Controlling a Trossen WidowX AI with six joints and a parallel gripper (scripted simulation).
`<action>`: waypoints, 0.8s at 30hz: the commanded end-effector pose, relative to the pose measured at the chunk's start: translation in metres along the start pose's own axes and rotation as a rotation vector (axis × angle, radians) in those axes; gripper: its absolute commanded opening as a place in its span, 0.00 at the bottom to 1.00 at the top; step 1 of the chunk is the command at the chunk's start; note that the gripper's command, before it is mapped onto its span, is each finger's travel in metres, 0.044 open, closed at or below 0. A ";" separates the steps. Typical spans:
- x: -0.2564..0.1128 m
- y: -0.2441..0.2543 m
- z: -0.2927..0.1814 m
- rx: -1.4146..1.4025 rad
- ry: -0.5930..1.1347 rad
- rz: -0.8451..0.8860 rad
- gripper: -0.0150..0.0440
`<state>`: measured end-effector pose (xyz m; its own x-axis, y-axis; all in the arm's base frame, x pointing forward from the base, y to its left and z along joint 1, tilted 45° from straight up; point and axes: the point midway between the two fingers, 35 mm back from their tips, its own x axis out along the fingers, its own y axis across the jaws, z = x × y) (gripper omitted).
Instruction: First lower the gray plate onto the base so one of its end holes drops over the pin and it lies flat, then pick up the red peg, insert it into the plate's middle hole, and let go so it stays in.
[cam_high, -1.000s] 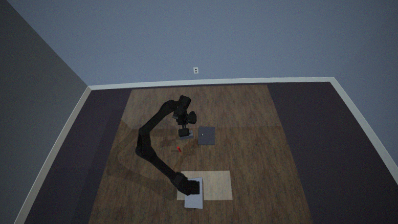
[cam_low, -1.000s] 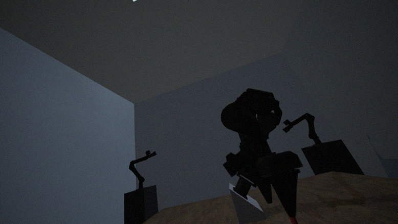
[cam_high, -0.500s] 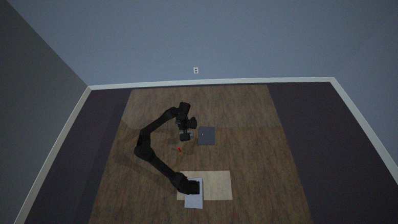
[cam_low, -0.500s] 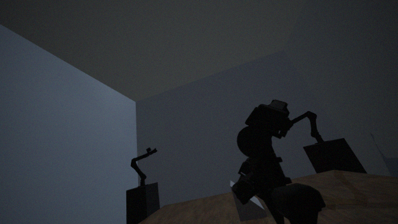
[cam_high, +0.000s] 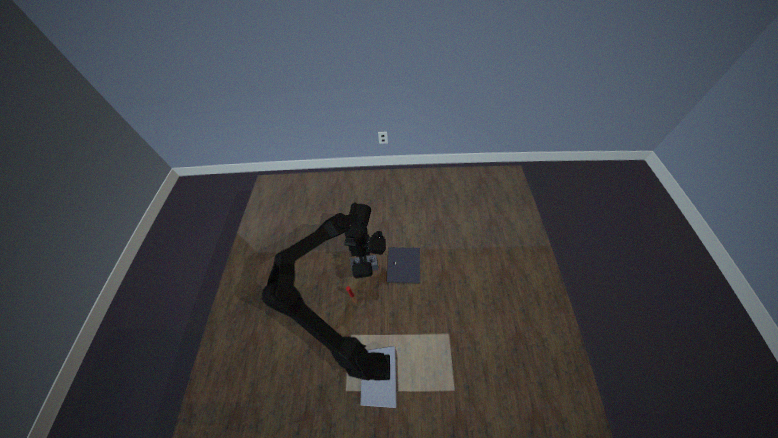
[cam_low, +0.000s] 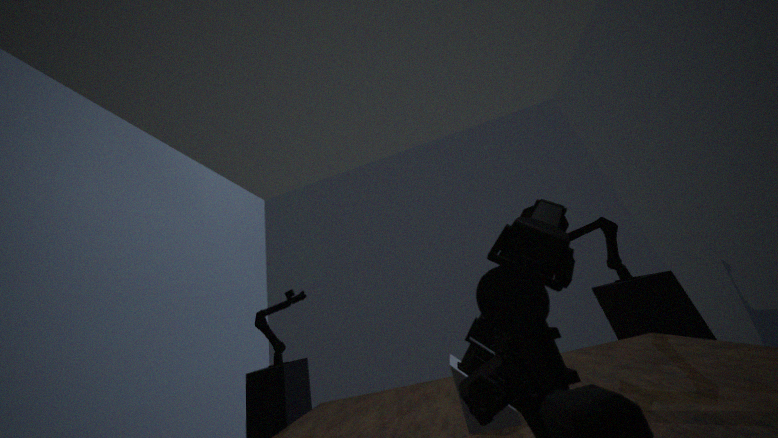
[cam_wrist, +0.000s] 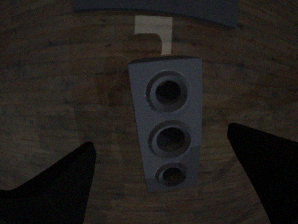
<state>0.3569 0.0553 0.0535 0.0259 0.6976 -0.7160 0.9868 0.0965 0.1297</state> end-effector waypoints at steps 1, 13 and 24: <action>0.010 -0.003 0.000 0.010 0.008 -0.007 1.00; 0.029 -0.004 -0.001 0.010 0.009 -0.007 1.00; 0.044 -0.005 -0.001 0.010 0.011 -0.007 1.00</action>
<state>0.3566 0.0826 0.0268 0.0254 0.7003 -0.7134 0.9868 0.0966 0.1300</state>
